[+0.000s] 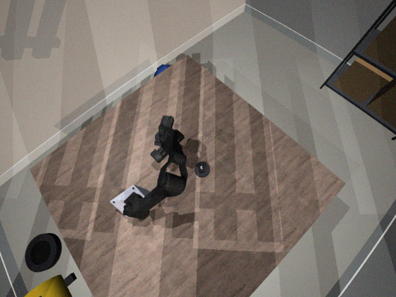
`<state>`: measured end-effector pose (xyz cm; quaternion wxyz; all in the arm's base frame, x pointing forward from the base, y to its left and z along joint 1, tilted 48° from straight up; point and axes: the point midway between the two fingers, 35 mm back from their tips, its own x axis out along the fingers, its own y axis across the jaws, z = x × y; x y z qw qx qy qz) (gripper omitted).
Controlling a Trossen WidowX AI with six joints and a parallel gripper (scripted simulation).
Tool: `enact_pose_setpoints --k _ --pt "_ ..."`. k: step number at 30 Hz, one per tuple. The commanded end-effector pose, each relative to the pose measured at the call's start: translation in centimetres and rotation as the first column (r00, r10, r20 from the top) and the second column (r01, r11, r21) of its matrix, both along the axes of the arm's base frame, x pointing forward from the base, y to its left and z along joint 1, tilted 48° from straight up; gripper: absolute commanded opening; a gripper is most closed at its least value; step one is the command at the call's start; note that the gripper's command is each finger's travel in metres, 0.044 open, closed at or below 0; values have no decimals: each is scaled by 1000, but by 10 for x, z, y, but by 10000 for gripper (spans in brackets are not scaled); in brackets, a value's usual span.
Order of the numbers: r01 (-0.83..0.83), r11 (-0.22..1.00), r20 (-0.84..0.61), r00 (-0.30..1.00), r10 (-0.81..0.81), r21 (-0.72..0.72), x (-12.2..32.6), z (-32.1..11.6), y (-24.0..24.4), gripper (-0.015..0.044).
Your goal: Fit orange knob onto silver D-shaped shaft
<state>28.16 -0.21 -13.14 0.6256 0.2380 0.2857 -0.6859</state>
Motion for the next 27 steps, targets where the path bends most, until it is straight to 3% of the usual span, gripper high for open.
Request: enact_pose_setpoints --k 1,12,21,27 --pt "3 1000 -8 1000 -3 -5 -2 -13 -14 0" --pt "13 1000 -15 1000 -13 -10 -5 -30 -32 0" --pt "18 1000 -13 1000 -18 -8 -5 -29 -31 236" --pt "18 1000 -13 1000 -18 -8 -5 -29 -31 240"
